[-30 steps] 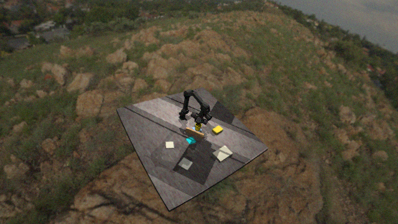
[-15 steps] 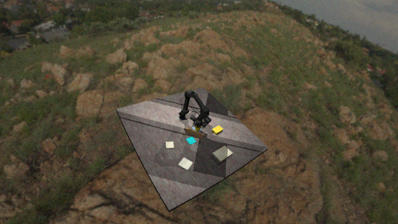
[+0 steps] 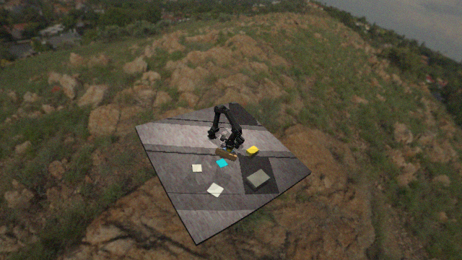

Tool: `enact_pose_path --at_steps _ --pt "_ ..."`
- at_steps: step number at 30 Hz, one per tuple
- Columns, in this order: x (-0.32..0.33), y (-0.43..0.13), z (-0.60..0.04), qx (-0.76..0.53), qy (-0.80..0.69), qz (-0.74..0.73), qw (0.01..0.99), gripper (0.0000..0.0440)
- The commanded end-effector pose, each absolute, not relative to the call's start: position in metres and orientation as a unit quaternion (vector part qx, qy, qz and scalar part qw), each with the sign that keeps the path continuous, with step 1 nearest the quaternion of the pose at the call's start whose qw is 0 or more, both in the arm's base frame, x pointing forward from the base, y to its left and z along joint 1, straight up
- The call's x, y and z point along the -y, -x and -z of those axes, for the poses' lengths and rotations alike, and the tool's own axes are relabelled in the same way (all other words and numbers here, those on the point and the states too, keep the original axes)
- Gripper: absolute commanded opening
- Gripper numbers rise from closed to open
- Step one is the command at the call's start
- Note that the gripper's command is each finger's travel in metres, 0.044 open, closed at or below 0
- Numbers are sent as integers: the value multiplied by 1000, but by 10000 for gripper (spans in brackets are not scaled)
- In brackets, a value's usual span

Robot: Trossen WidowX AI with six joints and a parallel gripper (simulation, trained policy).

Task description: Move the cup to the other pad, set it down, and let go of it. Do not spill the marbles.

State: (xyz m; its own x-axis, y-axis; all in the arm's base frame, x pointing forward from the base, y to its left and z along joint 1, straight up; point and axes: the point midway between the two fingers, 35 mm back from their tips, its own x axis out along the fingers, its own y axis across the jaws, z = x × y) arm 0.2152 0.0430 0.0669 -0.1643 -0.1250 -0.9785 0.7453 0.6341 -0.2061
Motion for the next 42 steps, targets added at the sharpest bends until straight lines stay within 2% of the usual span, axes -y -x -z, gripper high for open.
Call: enact_pose_path --at_steps 1,23,42 --pt "-41 -215 -67 -672 -229 363 603 12" --pt "-32 -235 -125 -618 -313 376 616 8" --pt "8 -273 -154 -540 -387 398 633 0"
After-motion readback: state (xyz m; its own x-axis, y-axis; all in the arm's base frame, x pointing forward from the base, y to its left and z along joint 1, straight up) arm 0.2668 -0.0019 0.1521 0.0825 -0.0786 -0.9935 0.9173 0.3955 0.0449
